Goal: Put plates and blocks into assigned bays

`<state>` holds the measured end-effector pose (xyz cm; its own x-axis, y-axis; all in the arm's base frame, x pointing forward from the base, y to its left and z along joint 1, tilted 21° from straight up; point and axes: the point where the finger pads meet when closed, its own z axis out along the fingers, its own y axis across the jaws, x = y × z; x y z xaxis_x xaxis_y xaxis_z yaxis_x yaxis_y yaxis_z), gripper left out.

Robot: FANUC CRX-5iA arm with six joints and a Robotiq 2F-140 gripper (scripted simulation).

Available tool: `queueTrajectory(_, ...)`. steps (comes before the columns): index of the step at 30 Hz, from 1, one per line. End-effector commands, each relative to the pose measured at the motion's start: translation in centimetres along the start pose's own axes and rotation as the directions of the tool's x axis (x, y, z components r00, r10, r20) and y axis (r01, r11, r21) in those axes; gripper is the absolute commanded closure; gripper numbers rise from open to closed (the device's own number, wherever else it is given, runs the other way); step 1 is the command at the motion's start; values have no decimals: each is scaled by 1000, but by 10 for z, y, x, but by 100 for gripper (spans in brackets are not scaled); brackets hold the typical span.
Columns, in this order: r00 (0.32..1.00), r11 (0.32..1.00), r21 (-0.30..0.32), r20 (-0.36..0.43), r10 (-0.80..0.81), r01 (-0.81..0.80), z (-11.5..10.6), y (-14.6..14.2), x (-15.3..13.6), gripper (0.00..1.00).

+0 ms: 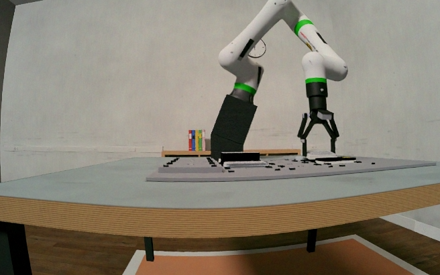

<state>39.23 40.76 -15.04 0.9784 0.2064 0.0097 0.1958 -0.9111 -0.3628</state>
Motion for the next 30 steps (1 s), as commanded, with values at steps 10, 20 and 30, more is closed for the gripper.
queueTrajectory(10,1000,1000,0,-1,0,0,-15,0,1,90)
queueTrajectory(20,1000,1000,0,-1,0,0,-26,0,1,90)
queueTrajectory(30,1000,1000,0,-1,0,0,-39,0,1,90)
